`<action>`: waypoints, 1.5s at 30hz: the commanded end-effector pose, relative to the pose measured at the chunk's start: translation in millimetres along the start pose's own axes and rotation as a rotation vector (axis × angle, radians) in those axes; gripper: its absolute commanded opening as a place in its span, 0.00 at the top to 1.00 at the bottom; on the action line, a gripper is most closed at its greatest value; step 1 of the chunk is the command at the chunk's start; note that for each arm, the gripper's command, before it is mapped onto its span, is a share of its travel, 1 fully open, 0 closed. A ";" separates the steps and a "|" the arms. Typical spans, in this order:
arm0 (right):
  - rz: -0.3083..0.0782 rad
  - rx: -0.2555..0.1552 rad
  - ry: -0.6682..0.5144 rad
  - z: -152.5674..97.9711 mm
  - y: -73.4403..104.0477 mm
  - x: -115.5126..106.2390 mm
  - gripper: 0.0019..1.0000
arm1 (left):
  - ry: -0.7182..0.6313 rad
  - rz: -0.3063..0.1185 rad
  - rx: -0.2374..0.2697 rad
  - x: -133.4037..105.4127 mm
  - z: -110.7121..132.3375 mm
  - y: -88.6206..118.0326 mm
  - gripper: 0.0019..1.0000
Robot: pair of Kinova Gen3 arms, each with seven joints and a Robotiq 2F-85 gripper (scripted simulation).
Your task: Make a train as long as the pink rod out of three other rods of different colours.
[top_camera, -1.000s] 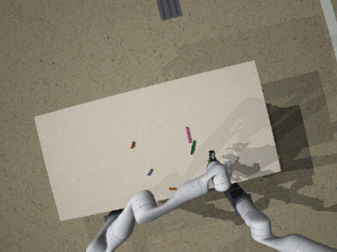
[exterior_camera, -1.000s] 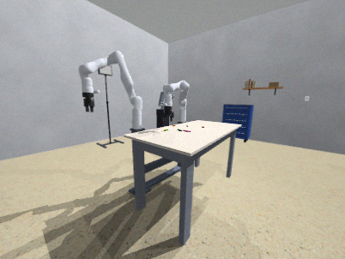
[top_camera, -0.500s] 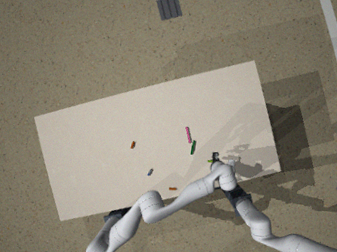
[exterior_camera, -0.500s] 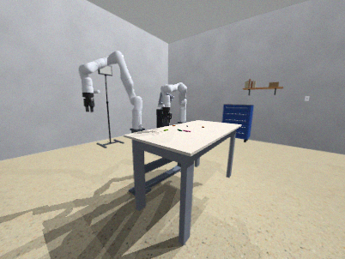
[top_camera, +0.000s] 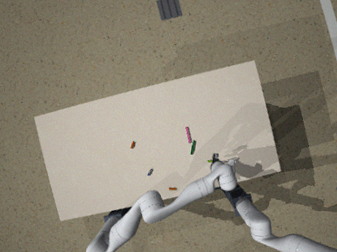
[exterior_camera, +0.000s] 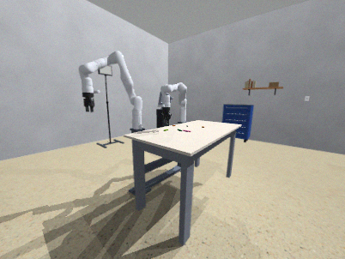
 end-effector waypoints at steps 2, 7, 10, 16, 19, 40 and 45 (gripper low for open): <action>-0.002 0.000 0.000 0.1 0.8 -0.2 0.00 | 0.000 0.002 0.002 0.3 -0.3 1.7 0.68; -0.002 0.000 0.000 0.1 0.8 -0.2 0.00 | 0.000 0.002 0.002 0.3 -0.3 1.7 0.68; -0.002 0.000 0.000 0.1 0.8 -0.2 0.00 | 0.000 0.002 0.002 0.3 -0.3 1.7 0.68; -0.002 0.000 0.000 0.1 0.8 -0.2 0.00 | 0.000 0.002 0.002 0.3 -0.3 1.7 0.68; -0.002 0.000 0.000 0.1 0.8 -0.2 0.00 | 0.000 0.002 0.002 0.3 -0.3 1.5 0.68; -0.002 0.000 0.000 0.1 0.8 -0.2 0.00 | 0.000 0.002 0.002 0.6 -0.5 -12.7 0.68; -0.002 0.000 0.000 0.1 0.8 -0.2 0.00 | 0.000 0.002 0.002 0.7 -0.6 -18.6 0.68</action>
Point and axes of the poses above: on each arm, the point where the finger pads meet when closed, its own y axis back along the fingers, its own z axis across the jaws, x = y × z, the point moved 8 cm from there along y, back along the fingers, and after that the axes turned 10 degrees about -y, right-handed, at the moved point
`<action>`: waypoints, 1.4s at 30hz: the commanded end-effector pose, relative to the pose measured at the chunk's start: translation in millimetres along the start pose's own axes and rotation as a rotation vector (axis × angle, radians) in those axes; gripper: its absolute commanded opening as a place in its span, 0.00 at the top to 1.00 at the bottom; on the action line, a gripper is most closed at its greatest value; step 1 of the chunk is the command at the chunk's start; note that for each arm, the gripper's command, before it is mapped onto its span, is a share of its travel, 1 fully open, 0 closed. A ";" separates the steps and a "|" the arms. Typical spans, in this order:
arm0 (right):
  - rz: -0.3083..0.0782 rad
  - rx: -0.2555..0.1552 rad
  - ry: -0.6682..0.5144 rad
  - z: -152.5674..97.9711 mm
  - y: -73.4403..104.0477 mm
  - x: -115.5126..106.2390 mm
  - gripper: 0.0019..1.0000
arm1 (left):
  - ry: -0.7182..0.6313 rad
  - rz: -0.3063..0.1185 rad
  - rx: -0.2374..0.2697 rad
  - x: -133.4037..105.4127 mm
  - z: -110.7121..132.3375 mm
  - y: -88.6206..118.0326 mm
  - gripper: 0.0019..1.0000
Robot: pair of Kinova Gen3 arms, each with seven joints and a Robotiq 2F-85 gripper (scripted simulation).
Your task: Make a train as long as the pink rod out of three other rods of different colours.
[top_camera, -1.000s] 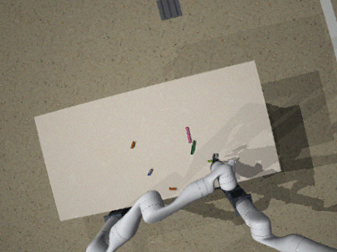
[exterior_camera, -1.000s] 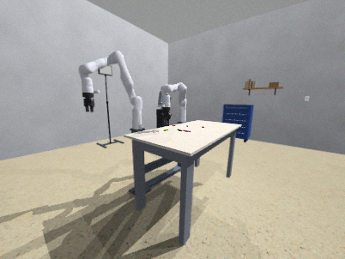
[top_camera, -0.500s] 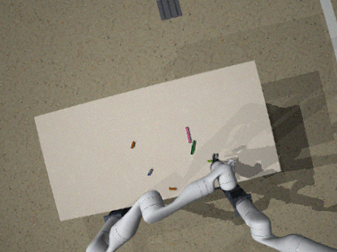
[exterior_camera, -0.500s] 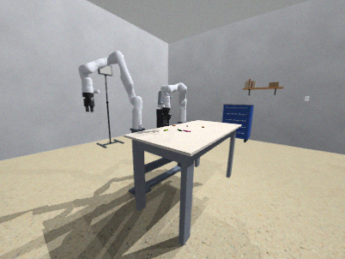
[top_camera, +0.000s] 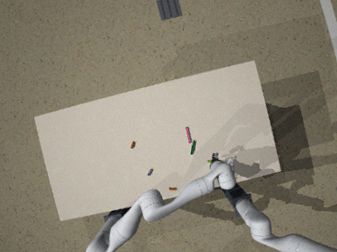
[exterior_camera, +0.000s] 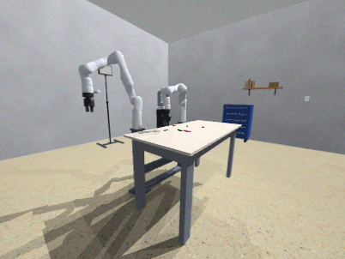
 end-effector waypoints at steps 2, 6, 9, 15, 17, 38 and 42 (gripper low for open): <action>-0.002 0.000 0.000 0.1 0.8 -0.2 0.00 | 0.000 0.002 0.002 0.4 -0.4 -5.0 0.68; -0.002 0.000 0.000 0.1 0.8 -0.2 0.00 | 0.000 0.002 0.002 0.6 -0.6 -11.4 0.68; -0.002 0.000 0.000 0.1 0.8 -0.2 0.00 | 0.000 0.002 0.002 0.7 -0.6 -16.1 0.68; -0.002 0.000 0.000 0.1 0.8 -0.2 0.00 | 0.000 0.002 0.002 0.8 -0.7 -21.9 0.68; -0.002 0.000 0.000 0.1 0.8 -0.2 0.00 | 0.000 0.002 0.002 0.8 -0.8 -24.4 0.68; -0.002 0.000 0.000 0.1 0.8 -0.2 0.00 | 0.000 0.002 0.002 1.0 -0.9 -33.3 0.68; -0.002 0.000 0.000 0.1 0.8 -0.2 0.00 | 0.000 0.002 0.002 1.0 -0.9 -33.3 0.68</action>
Point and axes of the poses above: on each arm, the point where the finger pads meet when closed, its own y axis back along the fingers, its own z axis across the jaws, x = y × z, the point moved 8 cm from there along y, back along the fingers, and after that the axes turned 10 degrees about -y, right-handed, at the moved point
